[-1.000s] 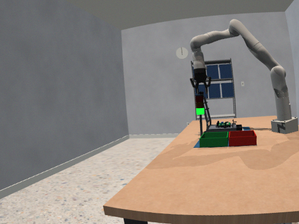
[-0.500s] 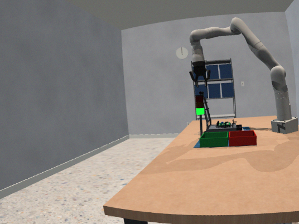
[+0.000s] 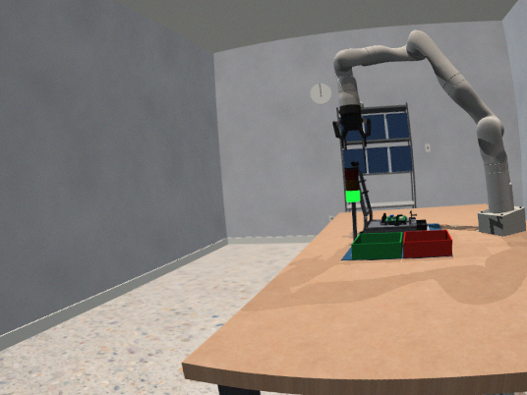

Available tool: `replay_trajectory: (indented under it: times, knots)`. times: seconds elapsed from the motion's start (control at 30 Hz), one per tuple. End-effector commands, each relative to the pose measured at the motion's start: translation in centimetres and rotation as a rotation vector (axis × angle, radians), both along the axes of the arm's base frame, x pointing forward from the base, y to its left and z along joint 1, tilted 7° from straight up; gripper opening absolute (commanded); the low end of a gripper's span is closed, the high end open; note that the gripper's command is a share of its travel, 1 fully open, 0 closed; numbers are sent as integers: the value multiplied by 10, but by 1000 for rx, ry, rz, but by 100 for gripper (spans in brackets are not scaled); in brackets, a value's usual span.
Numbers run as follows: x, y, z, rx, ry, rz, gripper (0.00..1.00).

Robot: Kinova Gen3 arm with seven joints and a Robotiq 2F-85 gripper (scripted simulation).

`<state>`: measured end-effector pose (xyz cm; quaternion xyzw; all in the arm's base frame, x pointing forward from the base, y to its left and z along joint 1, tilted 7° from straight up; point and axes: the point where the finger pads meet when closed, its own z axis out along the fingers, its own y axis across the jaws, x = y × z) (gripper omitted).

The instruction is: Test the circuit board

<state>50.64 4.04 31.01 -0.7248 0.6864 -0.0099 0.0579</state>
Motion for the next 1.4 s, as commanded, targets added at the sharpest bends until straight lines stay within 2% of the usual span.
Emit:
replay_trajectory:
  times: [0.0,1.0,1.2,1.37]
  knots:
    - [0,0,1,0,-2,0,100]
    - [-1,0,1,0,-2,0,100]
    - [-6,0,0,0,-2,0,100]
    - [-23,-1,-1,0,-2,0,100]
